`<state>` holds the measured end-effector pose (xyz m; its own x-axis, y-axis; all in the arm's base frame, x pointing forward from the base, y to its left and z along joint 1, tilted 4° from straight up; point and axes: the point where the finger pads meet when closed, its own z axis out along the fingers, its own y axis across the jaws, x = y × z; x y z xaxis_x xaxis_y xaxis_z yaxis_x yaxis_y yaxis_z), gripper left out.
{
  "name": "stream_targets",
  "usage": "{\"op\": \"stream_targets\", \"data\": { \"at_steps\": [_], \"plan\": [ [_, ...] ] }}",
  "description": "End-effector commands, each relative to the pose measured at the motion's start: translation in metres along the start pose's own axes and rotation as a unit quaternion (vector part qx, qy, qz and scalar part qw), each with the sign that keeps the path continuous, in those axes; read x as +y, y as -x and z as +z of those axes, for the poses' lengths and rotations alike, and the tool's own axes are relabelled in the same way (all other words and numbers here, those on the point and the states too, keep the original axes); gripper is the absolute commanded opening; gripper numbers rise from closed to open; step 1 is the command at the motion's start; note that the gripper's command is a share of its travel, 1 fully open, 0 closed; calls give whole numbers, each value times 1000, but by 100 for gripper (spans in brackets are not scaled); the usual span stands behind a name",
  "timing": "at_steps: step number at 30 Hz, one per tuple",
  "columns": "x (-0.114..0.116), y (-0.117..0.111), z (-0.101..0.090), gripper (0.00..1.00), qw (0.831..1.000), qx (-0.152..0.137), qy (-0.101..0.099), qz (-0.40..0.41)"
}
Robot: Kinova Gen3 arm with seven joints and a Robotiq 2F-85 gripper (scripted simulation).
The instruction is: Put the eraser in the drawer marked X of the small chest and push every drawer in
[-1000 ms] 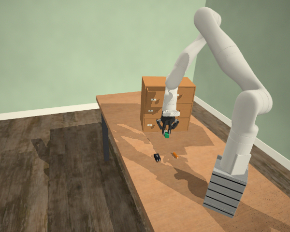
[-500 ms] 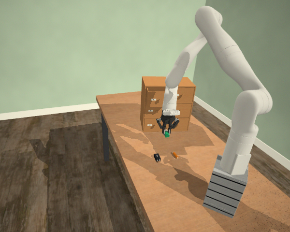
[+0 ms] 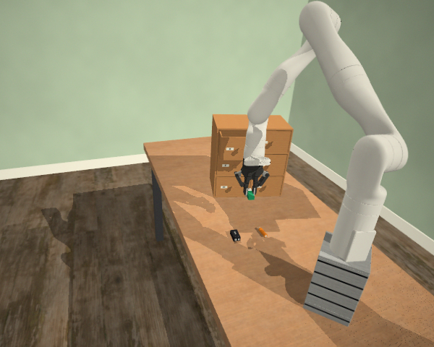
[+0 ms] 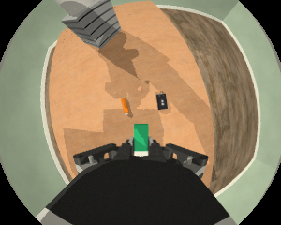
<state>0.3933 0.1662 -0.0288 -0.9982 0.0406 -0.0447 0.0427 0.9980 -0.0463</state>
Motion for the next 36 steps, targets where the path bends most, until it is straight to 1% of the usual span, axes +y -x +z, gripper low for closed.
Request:
{"op": "stream_targets", "data": {
  "at_steps": [1, 3, 5, 6, 12, 20, 22, 36],
  "plan": [
    [-1, 6, -15, 19, 1000, -7, 3, 3],
    [-1, 6, -22, 19, 1000, -7, 3, 3],
    [-1, 6, -22, 19, 1000, -7, 3, 3],
    [-1, 6, -26, 19, 1000, -7, 3, 3],
    [-1, 5, -52, 19, 1000, -7, 3, 3],
    [-1, 5, -92, 19, 1000, -7, 3, 3],
    [-1, 5, -92, 19, 1000, -7, 3, 3],
    [-1, 4, -164, 19, 1000, -7, 3, 3]
  ]
}}
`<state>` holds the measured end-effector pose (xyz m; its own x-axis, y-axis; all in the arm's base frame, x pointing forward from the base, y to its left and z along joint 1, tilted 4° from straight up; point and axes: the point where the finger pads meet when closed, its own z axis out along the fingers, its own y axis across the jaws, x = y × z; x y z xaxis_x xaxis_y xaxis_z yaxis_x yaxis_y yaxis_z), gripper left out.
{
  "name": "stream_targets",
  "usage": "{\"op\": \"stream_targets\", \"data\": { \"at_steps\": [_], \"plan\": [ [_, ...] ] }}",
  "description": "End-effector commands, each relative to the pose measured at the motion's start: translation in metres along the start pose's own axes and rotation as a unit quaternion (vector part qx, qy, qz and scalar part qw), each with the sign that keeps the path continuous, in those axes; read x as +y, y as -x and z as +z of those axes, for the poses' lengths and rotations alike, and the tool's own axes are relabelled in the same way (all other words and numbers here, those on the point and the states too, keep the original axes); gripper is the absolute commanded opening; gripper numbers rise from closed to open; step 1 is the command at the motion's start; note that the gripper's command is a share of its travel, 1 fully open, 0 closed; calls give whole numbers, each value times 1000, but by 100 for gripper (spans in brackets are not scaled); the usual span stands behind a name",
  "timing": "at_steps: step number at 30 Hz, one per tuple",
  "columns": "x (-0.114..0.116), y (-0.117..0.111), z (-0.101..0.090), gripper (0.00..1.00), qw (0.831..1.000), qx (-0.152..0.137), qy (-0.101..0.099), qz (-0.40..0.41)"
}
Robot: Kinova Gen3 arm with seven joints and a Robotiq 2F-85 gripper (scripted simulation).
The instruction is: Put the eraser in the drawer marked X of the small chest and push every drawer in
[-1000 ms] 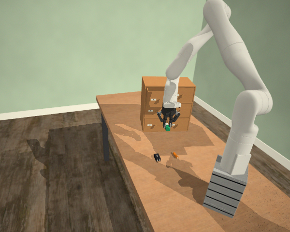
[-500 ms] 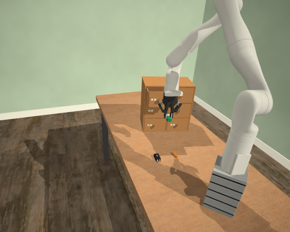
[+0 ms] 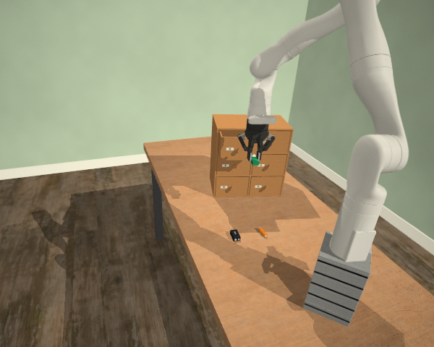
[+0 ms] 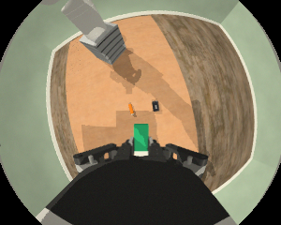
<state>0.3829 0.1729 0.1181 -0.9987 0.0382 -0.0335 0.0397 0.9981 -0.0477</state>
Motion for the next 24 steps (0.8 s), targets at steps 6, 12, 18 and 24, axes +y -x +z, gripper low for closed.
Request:
{"op": "stream_targets", "data": {
  "at_steps": [6, 12, 18, 24],
  "plan": [
    [-1, 7, -34, 19, 1000, -13, 4, 5],
    [-1, 7, -54, 19, 1000, -13, 4, 5],
    [-1, 6, -68, 19, 1000, -13, 4, 5],
    [-1, 6, -73, 19, 1000, -13, 4, 5]
  ]
}}
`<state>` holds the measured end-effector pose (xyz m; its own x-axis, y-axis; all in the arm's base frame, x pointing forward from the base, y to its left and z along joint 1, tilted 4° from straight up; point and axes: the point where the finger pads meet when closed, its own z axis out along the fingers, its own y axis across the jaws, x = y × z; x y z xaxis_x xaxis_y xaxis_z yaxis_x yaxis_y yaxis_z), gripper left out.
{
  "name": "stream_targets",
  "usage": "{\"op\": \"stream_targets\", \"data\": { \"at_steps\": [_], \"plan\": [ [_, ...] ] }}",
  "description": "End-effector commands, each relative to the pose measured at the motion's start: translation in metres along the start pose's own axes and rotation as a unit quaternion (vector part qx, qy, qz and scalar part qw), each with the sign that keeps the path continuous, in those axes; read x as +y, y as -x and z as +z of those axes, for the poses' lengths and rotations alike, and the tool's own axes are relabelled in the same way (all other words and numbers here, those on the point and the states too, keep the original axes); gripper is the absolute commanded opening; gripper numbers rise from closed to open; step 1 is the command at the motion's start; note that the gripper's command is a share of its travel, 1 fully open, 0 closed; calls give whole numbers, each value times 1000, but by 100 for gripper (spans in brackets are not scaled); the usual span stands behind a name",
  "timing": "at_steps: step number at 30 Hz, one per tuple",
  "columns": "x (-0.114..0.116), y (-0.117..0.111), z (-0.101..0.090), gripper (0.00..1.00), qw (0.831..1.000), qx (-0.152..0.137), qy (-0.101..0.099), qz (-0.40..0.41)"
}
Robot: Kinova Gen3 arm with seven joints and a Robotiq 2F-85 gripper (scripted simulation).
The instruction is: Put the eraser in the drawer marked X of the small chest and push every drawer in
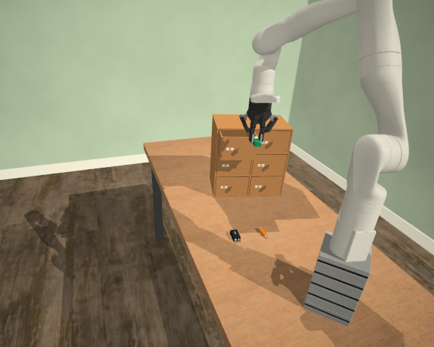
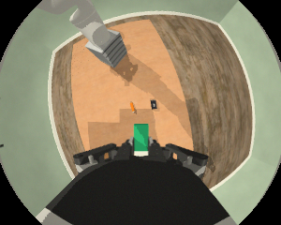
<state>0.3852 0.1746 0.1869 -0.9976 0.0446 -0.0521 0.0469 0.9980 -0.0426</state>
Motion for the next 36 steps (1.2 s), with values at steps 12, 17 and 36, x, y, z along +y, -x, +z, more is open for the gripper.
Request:
{"op": "stream_targets", "data": {
  "at_steps": [12, 17, 36],
  "plan": [
    [0, 2, -9, 19, 1000, -4, 1, 1],
    [0, 2, -9, 19, 1000, -4, 1, 1],
    [0, 2, -9, 19, 1000, -12, 1, 1]
  ]
}}
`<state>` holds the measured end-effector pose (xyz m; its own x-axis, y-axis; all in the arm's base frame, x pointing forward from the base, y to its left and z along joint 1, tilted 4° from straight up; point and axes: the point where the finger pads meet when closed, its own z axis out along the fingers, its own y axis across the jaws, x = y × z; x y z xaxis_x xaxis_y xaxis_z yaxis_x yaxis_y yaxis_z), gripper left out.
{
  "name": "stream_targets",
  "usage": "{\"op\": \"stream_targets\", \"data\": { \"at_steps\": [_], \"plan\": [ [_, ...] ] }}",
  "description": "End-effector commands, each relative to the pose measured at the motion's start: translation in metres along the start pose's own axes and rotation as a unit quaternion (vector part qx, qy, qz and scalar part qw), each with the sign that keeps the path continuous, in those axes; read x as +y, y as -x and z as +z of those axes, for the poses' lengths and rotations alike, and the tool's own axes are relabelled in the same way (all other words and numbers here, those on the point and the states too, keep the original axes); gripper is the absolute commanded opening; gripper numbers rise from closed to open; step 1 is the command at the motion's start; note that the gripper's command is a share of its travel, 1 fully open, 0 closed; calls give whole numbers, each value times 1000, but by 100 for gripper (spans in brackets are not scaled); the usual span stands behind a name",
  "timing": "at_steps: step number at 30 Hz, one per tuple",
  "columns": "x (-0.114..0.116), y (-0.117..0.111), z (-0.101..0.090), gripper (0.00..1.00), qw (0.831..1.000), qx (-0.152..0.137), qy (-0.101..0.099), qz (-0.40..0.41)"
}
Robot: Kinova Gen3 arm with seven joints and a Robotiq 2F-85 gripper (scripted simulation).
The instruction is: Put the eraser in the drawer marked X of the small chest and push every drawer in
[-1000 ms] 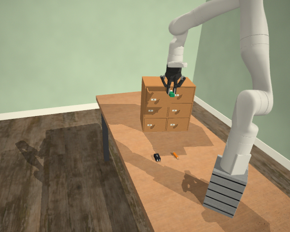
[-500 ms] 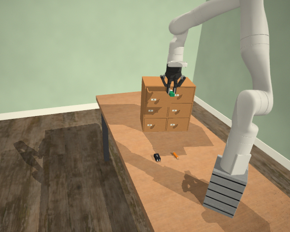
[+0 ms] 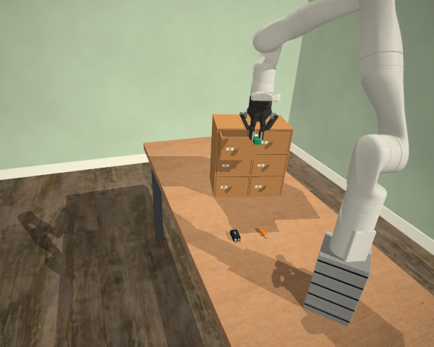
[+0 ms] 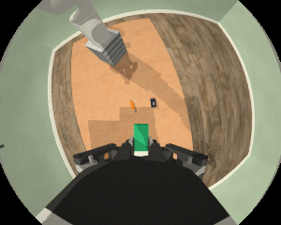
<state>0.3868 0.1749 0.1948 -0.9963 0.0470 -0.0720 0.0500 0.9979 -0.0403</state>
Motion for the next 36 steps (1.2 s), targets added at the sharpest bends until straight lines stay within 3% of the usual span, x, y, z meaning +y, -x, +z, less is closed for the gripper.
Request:
{"op": "stream_targets", "data": {
  "at_steps": [1, 15, 36],
  "plan": [
    [0, 0, -1, 19, 1000, -4, 0, -1],
    [0, -1, -1, 19, 1000, -28, 0, -1],
    [0, -3, 0, 19, 995, -101, 0, -1]
  ]
}}
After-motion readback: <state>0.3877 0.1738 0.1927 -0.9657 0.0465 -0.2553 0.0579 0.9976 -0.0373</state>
